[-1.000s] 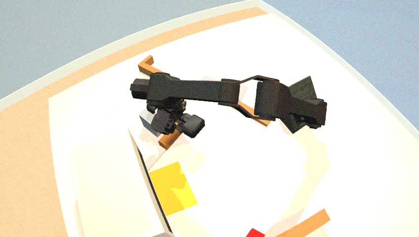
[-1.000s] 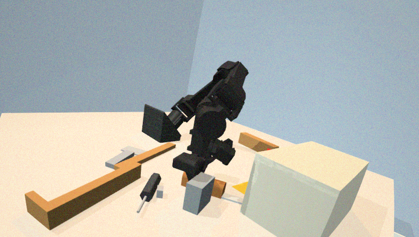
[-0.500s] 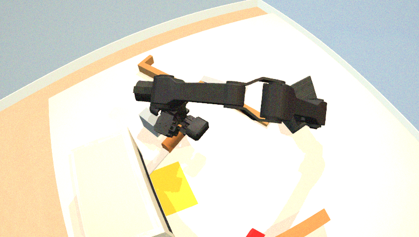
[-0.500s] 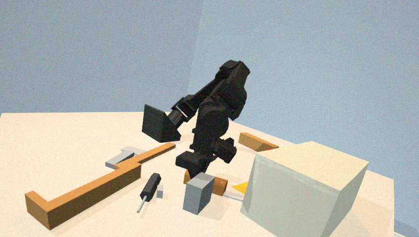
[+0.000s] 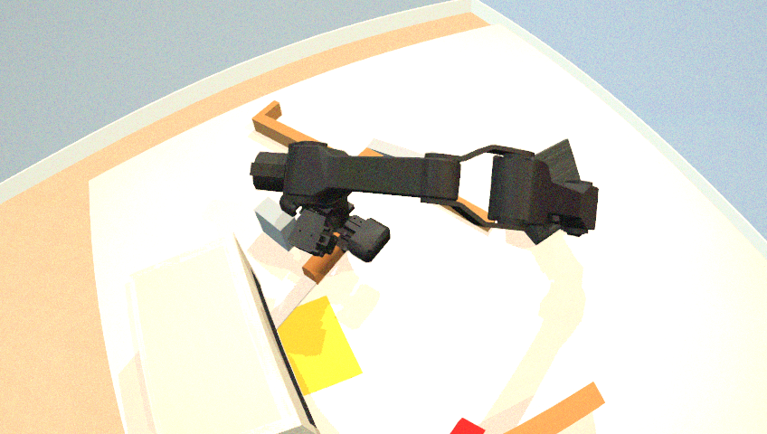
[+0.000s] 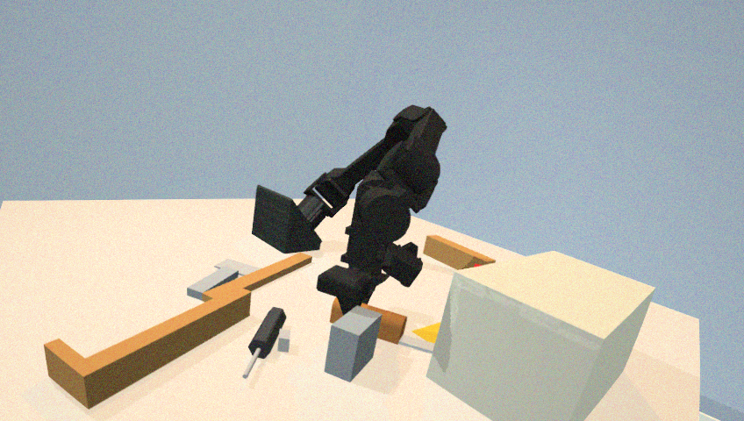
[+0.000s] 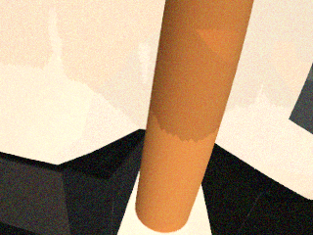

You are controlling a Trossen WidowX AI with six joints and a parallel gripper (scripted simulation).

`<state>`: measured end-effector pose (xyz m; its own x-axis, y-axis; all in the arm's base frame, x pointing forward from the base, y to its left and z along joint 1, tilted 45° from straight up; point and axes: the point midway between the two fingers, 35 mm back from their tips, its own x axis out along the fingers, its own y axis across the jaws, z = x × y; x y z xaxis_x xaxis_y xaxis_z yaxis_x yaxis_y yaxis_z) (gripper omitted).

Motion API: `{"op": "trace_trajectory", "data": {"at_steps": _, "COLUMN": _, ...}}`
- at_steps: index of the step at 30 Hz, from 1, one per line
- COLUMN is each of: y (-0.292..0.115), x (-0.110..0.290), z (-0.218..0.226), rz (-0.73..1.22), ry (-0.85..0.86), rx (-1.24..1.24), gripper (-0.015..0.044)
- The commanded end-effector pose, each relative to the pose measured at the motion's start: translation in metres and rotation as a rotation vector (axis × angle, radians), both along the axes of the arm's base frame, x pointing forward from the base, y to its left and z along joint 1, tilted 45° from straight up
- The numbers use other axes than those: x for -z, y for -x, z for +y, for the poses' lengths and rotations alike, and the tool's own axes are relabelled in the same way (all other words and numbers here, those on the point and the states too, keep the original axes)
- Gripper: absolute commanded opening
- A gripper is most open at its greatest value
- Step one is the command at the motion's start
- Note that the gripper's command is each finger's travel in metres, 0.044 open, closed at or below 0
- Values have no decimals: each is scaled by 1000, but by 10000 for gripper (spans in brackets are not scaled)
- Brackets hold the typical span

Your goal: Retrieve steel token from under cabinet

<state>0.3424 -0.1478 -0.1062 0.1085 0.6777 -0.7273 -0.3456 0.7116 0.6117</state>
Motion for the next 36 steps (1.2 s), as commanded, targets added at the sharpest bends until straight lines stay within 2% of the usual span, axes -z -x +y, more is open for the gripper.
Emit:
{"op": "trace_trajectory", "data": {"at_steps": 1, "y": 1, "x": -2, "z": 4, "rz": 0, "ry": -5, "rx": -1, "gripper": 0}}
{"op": "trace_trajectory", "data": {"at_steps": 36, "y": 18, "x": -18, "z": 24, "rz": 1, "ry": -6, "rx": -1, "gripper": 0}}
